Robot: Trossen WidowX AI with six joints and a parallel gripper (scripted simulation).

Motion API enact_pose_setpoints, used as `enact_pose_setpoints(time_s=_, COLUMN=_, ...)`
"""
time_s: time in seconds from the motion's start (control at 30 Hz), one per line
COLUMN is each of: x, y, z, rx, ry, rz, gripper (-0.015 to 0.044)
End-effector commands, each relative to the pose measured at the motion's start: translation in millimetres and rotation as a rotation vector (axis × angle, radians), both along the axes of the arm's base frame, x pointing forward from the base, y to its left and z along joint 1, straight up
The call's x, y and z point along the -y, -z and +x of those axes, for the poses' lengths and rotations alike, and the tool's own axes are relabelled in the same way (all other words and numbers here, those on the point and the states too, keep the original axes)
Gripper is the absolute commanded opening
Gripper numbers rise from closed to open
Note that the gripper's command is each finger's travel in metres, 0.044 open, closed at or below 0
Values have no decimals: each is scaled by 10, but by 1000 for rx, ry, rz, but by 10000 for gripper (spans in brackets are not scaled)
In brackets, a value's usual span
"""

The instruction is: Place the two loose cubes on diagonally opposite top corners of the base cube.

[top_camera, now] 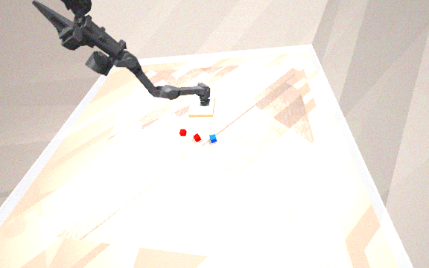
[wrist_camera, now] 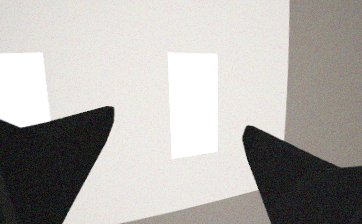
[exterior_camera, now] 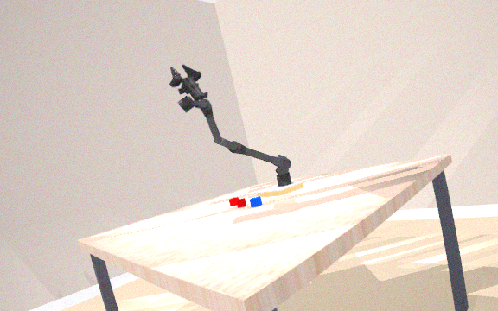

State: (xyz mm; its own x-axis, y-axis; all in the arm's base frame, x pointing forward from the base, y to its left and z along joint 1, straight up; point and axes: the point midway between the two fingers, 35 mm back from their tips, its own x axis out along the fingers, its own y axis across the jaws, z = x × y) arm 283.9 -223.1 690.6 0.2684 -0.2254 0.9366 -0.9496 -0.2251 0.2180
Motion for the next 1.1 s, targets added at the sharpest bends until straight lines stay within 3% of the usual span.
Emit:
enact_pose_setpoints(time_s=0.0, x=-2, y=-11, z=-27, rx=5, ry=1, rz=-3, gripper=374)
enact_pose_setpoints(time_s=0.13, x=-78, y=-205, z=-559, rx=104, ry=27, rz=-68, gripper=269)
enact_pose_setpoints(time_s=0.17, x=-118, y=-255, z=-714, rx=132, ry=35, rz=-91, gripper=265)
enact_pose_setpoints(time_s=0.43, x=-543, y=-489, z=-1635, rx=285, ry=77, rz=-264, gripper=265)
enact_pose_setpoints(time_s=0.7, x=-1387, y=-553, z=-2464, rx=399, ry=120, rz=-530, gripper=265)
enact_pose_setpoints(time_s=1.07, x=-2875, y=-240, z=-2908, rx=410, ry=174, rz=-968, gripper=265)
